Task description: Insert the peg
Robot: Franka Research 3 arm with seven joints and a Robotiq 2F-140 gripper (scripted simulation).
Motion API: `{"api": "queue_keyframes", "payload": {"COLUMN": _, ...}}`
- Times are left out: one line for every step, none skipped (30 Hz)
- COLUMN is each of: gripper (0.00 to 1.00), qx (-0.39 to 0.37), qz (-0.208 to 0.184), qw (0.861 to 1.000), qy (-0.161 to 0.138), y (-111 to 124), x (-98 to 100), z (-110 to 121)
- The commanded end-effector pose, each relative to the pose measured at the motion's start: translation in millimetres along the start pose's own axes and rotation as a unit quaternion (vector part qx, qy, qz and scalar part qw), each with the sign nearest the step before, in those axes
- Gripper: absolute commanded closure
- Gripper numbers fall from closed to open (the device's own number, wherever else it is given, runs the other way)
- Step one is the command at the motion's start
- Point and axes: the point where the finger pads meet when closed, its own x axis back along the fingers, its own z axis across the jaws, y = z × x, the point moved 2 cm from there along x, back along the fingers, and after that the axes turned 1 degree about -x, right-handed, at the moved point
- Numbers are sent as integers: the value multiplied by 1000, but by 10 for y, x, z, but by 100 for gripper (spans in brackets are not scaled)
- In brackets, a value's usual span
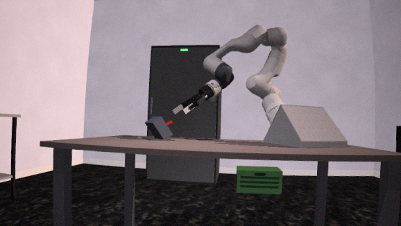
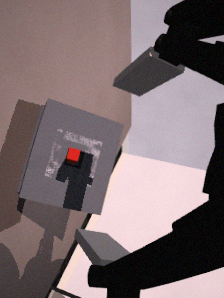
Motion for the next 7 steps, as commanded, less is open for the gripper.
{"api": "queue_keyframes", "payload": {"gripper": 11, "qx": -7, "qz": 7, "qw": 1000, "qy": -2, "y": -27, "x": 67, "z": -20}}
{"api": "queue_keyframes", "payload": {"gripper": 9, "qx": -7, "qz": 7, "qw": 1000, "qy": -1, "y": -23, "x": 79, "z": -19}}
{"api": "queue_keyframes", "payload": {"gripper": 7, "qx": -7, "qz": 7, "qw": 1000, "qy": -1, "y": -18, "x": 92, "z": -18}}
{"api": "queue_keyframes", "payload": {"gripper": 6, "qx": -7, "qz": 7, "qw": 1000, "qy": -1, "y": -14, "x": 104, "z": -17}}
{"api": "queue_keyframes", "payload": {"gripper": 4, "qx": -7, "qz": 7, "qw": 1000, "qy": -1, "y": -10, "x": 116, "z": -16}}
{"api": "queue_keyframes", "payload": {"gripper": 2, "qx": -7, "qz": 7, "qw": 1000, "qy": -1, "y": -7, "x": 128, "z": -14}}
{"api": "queue_keyframes", "payload": {"gripper": 0, "qx": -7, "qz": 7, "qw": 1000, "qy": 0, "y": -3, "x": 138, "z": -14}}
